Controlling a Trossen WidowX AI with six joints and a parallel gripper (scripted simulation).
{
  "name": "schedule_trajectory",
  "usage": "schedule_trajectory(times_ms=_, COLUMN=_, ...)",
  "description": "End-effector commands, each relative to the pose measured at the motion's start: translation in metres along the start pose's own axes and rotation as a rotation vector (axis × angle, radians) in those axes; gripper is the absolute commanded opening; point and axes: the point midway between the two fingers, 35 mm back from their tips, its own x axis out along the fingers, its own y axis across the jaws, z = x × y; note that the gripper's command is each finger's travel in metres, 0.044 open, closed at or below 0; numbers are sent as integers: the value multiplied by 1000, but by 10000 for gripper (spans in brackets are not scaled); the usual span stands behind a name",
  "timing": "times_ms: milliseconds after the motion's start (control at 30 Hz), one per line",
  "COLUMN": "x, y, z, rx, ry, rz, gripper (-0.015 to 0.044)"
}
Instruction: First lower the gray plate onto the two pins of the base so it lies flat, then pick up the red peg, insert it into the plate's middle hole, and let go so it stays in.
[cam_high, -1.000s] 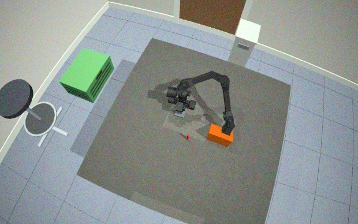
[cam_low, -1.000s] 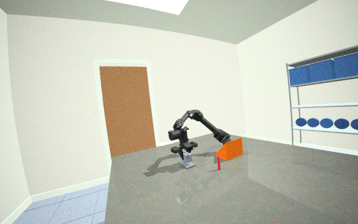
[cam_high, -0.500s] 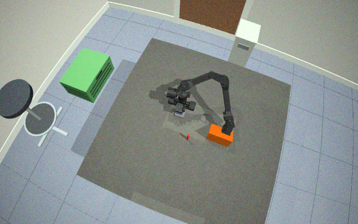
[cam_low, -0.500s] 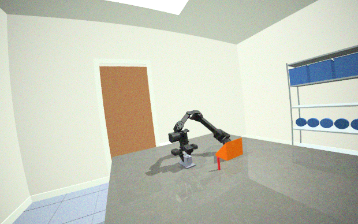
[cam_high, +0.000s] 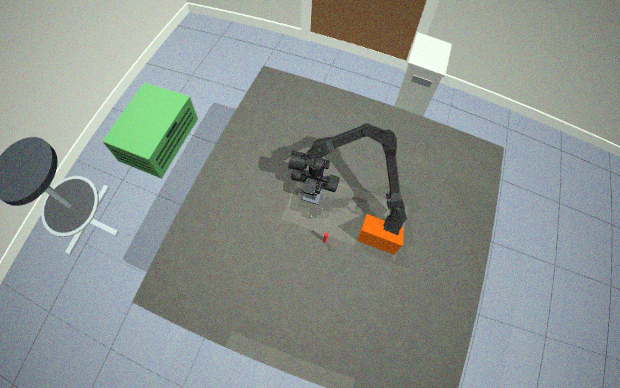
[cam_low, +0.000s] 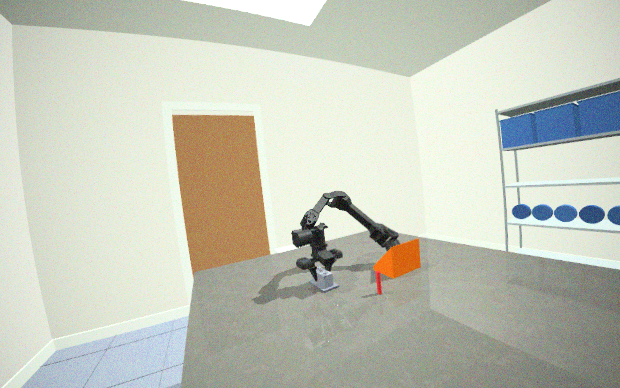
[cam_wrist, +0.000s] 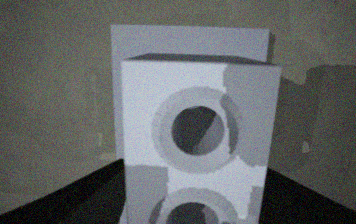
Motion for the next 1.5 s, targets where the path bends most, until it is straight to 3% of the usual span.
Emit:
schedule_trajectory(times_ms=0, x=0, y=0, z=0, rx=2, ry=0, rz=1, gripper=341)
schedule_trajectory(times_ms=133, x=0, y=0, z=0, rx=2, ry=0, rz=1, gripper=440)
schedule_trajectory(times_ms=300, x=-9, y=-2, z=0, rx=2, ry=-2, rz=1, gripper=440)
schedule_trajectory(times_ms=567, x=-114, y=-1, z=2, rx=-4, ry=-1, rz=5, gripper=440)
schedule_trajectory(times_ms=867, x=-116, y=-6, z=3, rx=10, ry=-1, rz=5, gripper=440)
schedule_trajectory(times_ms=1467, x=-127, y=41, z=124, rx=1420, ry=-28, rz=25, gripper=440)
